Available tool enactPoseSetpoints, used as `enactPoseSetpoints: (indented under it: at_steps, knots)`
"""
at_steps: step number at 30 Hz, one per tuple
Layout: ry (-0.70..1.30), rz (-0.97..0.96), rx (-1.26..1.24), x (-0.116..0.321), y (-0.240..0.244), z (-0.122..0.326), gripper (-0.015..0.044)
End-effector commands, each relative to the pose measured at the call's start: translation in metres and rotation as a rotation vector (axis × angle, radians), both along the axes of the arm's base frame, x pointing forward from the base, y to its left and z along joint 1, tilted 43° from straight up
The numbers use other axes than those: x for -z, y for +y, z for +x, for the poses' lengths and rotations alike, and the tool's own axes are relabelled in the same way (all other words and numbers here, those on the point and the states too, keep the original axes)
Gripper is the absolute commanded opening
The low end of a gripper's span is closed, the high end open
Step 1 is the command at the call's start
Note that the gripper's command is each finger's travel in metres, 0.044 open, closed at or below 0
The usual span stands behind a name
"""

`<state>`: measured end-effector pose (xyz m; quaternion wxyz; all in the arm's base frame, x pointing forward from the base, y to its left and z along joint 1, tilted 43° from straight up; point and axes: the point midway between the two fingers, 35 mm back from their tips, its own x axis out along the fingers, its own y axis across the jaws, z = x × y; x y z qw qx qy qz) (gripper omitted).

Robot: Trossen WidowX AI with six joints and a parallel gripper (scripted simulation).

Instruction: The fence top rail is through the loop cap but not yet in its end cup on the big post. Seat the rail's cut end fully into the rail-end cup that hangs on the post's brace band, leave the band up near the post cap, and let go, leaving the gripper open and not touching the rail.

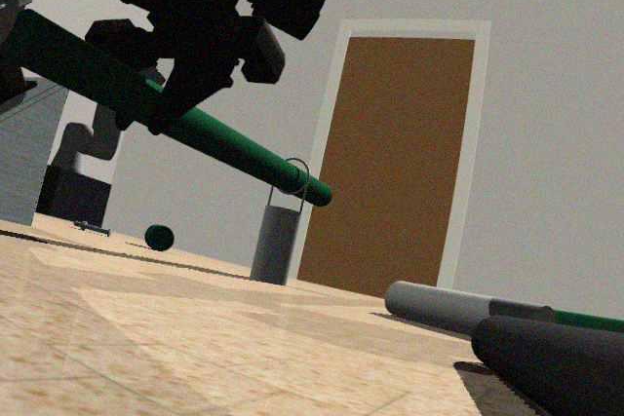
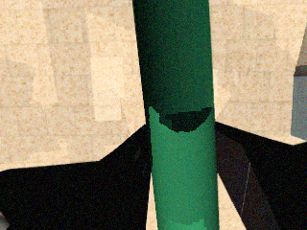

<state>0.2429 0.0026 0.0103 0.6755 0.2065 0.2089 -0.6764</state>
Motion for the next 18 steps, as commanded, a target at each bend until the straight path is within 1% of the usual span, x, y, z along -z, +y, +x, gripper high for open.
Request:
enactPoseSetpoints:
  at_steps: [1,18]
  knots:
    - [-0.01,0.002,-0.003,-0.005,-0.001,0.002,0.0]
    - [-0.001,-0.001,0.0,-0.015,-0.017,0.0,0.0]
